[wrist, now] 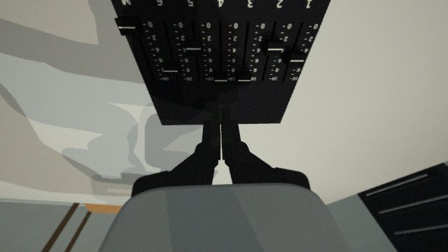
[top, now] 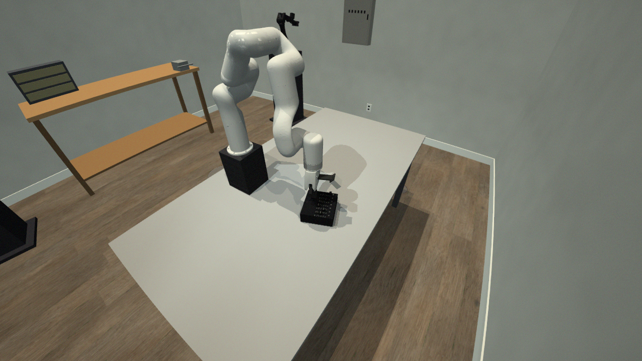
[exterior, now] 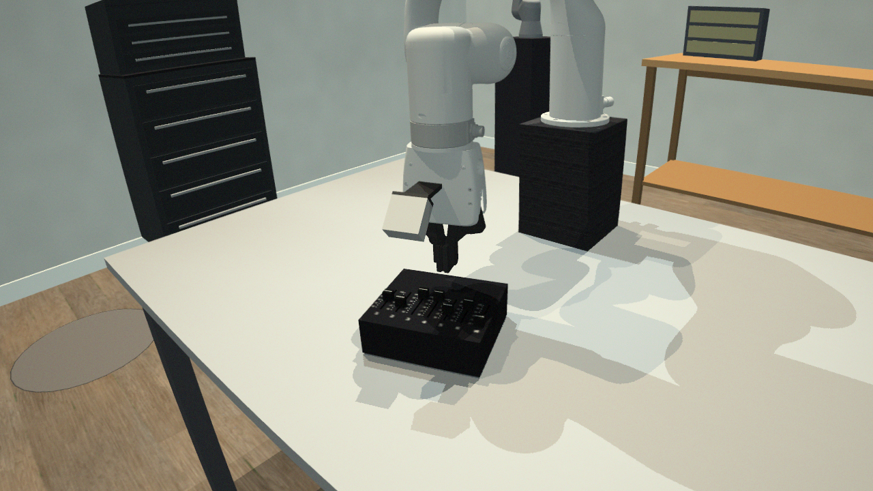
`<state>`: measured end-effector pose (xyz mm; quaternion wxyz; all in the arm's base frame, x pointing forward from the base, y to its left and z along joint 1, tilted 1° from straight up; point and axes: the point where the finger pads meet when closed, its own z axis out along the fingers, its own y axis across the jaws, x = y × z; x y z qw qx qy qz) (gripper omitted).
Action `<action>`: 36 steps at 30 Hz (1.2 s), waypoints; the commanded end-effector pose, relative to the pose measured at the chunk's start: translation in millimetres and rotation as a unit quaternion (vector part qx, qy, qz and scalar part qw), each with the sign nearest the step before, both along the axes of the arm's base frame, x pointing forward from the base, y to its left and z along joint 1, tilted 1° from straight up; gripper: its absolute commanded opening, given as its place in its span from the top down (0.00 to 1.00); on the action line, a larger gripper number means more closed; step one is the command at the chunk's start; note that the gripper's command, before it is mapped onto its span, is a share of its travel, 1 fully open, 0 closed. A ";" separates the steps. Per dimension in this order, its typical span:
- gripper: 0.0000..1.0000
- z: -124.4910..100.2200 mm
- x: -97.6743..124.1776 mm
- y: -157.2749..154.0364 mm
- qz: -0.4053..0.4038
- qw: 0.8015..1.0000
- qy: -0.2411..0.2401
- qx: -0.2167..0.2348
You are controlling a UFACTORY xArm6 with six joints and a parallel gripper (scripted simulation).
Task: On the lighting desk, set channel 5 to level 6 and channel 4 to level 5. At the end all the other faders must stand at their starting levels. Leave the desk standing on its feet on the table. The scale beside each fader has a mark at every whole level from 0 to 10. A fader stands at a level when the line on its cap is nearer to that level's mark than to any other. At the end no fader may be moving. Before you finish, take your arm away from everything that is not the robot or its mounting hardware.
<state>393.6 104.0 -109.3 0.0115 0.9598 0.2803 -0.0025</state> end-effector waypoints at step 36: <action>1.00 -16.6 2.0 -0.4 0.000 1.000 -0.002 0.000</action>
